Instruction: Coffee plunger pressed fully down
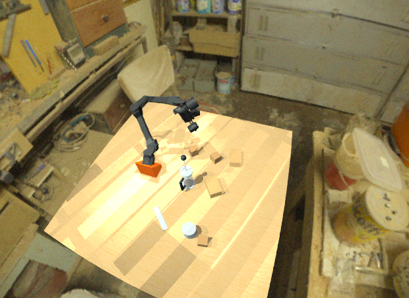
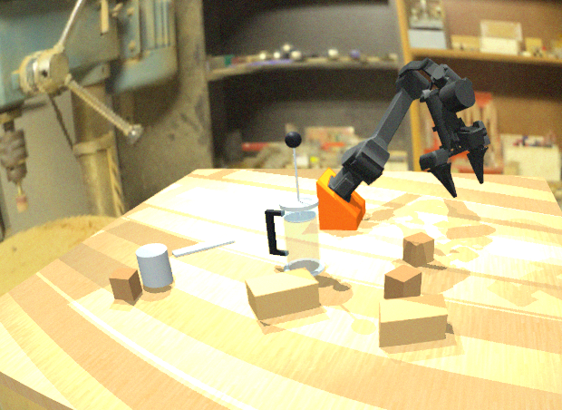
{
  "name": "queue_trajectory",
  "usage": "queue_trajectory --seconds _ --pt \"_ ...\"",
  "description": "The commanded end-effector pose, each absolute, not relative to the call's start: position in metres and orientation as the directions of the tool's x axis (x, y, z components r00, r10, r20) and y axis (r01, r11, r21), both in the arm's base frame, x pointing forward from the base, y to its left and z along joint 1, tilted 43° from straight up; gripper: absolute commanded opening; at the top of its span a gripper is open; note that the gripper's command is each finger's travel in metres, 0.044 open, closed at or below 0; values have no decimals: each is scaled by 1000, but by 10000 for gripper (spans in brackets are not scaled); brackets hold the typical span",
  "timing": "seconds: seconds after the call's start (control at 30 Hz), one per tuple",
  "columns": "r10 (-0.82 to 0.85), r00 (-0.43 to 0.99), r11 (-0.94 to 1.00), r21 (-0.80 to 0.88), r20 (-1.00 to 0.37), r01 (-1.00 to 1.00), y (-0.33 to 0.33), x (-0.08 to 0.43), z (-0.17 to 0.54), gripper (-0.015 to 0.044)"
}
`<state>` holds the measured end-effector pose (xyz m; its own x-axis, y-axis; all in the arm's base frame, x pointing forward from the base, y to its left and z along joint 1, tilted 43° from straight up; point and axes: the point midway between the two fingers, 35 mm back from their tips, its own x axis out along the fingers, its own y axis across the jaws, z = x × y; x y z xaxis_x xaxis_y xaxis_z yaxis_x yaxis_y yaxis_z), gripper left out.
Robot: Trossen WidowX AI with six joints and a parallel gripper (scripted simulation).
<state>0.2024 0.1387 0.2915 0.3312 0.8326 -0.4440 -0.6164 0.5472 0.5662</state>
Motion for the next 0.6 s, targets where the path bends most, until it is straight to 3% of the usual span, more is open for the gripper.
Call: queue_trajectory --seconds 0.0,0.3,0.57 --pt "777 429 629 570 -460 -529 98 234 279 440" --pt "617 628 752 590 -474 -292 -14 269 251 440" --pt "450 764 776 625 -461 -80 -116 253 226 440"
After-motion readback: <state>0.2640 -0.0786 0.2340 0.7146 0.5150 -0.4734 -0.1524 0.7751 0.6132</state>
